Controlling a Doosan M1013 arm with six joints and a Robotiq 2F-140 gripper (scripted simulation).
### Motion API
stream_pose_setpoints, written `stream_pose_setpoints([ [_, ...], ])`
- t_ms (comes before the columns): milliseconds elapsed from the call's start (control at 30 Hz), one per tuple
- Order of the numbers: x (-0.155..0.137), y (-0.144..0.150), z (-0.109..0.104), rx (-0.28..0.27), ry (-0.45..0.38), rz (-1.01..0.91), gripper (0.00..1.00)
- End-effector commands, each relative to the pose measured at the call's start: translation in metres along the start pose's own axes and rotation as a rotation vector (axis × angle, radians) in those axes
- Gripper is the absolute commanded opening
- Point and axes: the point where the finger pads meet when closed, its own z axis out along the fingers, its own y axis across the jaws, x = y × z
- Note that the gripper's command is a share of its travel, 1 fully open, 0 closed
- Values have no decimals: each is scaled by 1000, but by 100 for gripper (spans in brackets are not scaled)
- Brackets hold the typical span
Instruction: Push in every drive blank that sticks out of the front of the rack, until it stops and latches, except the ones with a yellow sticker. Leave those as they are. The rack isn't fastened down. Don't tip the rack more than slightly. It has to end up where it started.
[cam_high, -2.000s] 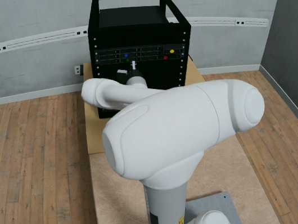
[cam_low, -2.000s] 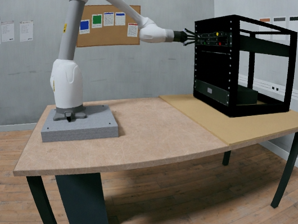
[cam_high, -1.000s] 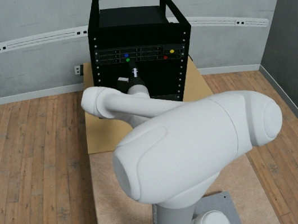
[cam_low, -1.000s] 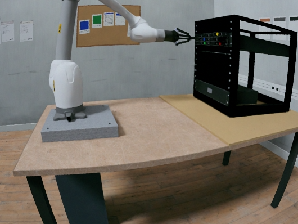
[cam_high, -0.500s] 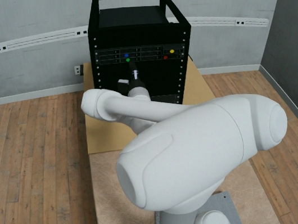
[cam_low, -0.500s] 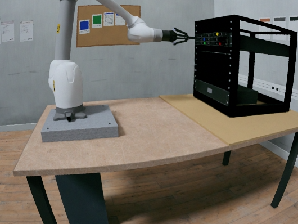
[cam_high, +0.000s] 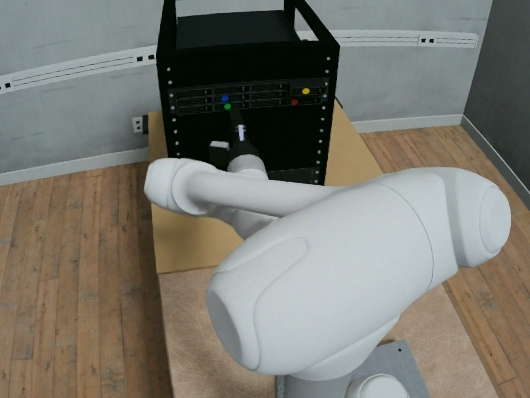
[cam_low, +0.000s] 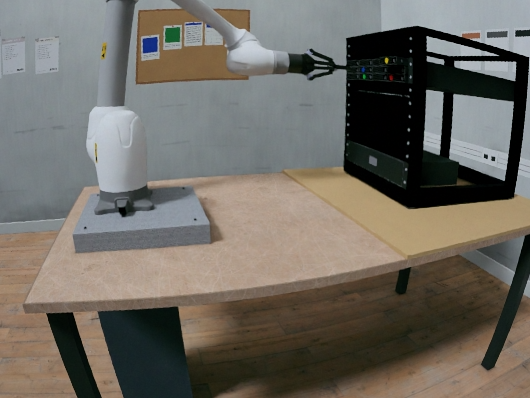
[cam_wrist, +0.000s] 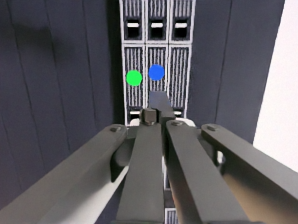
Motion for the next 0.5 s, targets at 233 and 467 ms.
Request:
stream_pose_setpoints([
  [233,0,2,-4,-3,-1,-1,100],
  [467,0,2,-4,-3,-1,-1,100],
])
